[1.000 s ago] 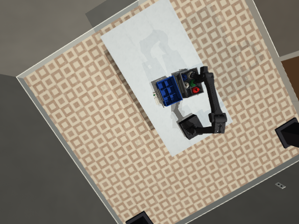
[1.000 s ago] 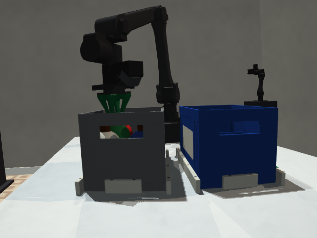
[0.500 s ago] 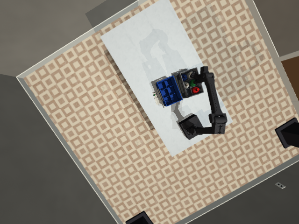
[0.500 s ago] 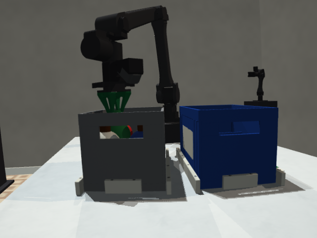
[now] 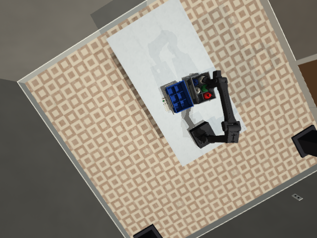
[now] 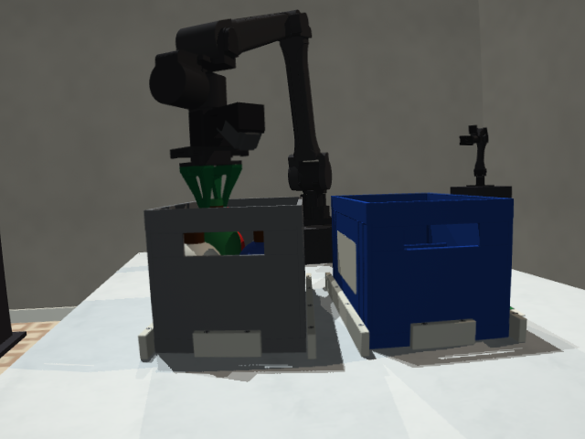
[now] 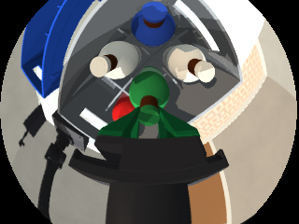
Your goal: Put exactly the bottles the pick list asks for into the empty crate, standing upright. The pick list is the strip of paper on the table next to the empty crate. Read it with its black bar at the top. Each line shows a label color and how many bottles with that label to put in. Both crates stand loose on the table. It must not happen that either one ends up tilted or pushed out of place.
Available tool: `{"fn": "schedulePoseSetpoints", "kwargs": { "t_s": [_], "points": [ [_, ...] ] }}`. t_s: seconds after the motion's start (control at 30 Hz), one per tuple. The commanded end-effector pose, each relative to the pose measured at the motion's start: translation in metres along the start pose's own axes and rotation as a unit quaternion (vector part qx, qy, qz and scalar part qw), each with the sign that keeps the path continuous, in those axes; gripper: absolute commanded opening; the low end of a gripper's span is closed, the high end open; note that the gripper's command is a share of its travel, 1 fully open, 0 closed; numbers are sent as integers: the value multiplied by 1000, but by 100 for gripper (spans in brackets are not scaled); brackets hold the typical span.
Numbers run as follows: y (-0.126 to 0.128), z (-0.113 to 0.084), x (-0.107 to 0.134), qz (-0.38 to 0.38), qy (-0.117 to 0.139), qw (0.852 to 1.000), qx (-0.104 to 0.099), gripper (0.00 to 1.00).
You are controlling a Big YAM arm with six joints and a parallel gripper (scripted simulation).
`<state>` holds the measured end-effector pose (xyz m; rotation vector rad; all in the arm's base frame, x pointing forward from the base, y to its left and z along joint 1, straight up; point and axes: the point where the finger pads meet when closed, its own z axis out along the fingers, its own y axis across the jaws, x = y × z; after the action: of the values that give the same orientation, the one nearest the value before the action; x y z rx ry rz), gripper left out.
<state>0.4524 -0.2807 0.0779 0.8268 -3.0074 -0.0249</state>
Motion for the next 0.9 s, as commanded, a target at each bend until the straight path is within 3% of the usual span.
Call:
{"fn": "schedulePoseSetpoints", "kwargs": {
  "t_s": [0.0,0.87],
  "points": [
    [-11,-72,-11,-9,-28,999,45,0],
    [-8,-78,-9,-9,-28,999,45,0]
  ]
}}
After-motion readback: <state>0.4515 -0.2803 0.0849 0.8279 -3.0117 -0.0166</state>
